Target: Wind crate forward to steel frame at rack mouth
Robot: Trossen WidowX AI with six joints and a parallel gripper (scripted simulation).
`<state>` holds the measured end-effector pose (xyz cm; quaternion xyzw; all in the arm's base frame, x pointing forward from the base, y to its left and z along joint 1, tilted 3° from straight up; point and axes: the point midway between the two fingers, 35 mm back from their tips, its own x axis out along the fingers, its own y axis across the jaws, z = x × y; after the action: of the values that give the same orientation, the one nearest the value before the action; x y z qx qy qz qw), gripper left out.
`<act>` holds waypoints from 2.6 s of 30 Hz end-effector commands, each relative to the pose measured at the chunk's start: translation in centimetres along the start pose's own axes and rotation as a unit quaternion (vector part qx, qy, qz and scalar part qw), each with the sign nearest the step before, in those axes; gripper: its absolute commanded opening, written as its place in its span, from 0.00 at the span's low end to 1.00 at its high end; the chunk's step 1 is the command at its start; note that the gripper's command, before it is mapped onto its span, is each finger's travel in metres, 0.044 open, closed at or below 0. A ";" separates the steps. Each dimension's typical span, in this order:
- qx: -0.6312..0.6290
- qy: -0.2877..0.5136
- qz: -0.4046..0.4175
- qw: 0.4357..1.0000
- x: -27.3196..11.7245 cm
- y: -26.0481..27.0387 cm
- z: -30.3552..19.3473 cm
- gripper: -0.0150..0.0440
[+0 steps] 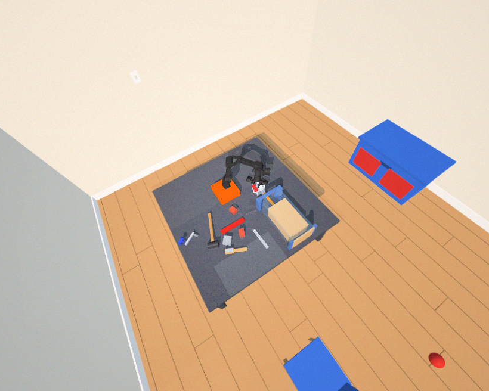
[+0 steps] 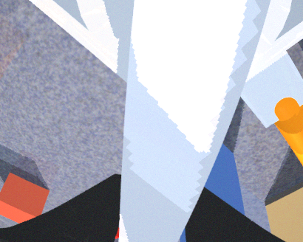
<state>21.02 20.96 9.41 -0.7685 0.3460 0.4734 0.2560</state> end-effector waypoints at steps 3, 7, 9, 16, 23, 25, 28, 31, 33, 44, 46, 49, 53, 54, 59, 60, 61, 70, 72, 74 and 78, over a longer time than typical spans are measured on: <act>-0.002 0.000 -0.001 1.000 0.1 -0.1 0.1 0.25; -0.002 0.000 -0.001 1.000 0.2 -0.1 0.1 0.25; -0.002 0.000 -0.001 1.000 0.2 -0.1 0.1 0.25; -0.002 0.000 -0.001 1.000 0.4 -0.1 0.2 0.25; -0.002 0.000 -0.001 1.000 0.5 -0.1 0.3 0.25; -0.002 0.000 -0.001 1.000 0.6 -0.1 0.3 0.25; -0.002 0.000 -0.001 1.000 0.6 -0.1 0.4 0.25; -0.002 0.000 -0.001 1.000 0.7 -0.1 0.4 0.25; -0.002 0.000 -0.001 1.000 0.7 -0.1 0.4 0.25; -0.002 0.000 -0.001 1.000 1.0 -0.1 0.5 0.25; -0.002 0.000 -0.001 1.000 1.1 -0.1 0.6 0.25; -0.002 0.000 -0.001 1.000 1.1 -0.1 0.6 0.25; -0.002 0.000 -0.001 1.000 1.2 -0.1 0.6 0.25; -0.002 0.000 -0.001 1.000 1.2 -0.1 0.7 0.25; -0.002 0.000 -0.001 1.000 1.3 -0.1 0.7 0.25; -0.002 0.000 -0.001 1.000 1.4 -0.1 0.7 0.25; -0.002 0.000 -0.001 1.000 1.4 -0.1 0.7 0.25; -0.002 0.000 -0.001 1.000 1.6 -0.1 0.8 0.25; -0.002 0.000 -0.001 1.000 1.6 -0.1 0.8 0.25; -0.002 0.000 -0.001 1.000 1.7 -0.1 0.8 0.25; -0.002 0.000 -0.001 1.000 1.8 -0.1 0.9 0.25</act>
<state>21.11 21.13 7.49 -0.7685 0.3459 0.4735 0.2560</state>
